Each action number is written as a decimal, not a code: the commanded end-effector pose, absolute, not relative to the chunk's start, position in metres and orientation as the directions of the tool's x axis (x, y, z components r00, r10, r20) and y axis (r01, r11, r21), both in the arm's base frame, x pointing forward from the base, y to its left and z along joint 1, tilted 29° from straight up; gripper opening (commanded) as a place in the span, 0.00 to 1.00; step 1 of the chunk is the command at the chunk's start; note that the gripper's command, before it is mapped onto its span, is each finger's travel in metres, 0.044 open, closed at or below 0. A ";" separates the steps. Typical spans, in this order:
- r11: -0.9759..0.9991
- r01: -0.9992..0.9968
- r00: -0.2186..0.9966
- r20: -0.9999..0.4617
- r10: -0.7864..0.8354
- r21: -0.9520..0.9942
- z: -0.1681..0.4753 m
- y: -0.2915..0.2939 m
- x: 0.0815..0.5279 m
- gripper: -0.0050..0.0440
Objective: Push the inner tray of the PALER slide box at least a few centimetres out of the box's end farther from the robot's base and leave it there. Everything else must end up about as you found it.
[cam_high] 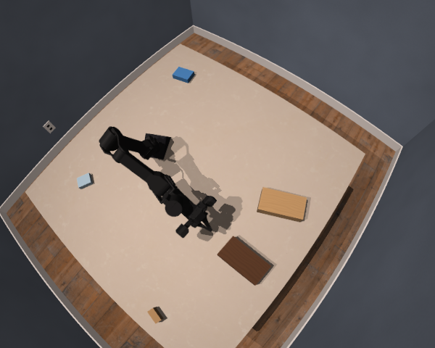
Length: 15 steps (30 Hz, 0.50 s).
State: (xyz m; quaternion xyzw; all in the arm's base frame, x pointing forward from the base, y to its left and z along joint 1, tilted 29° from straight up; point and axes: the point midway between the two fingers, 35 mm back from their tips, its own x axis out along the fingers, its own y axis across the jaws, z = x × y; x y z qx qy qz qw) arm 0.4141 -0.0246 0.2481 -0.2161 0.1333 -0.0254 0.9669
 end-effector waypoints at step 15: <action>0.873 -0.185 0.963 -0.259 0.071 -0.450 0.237 0.016 0.440 0.00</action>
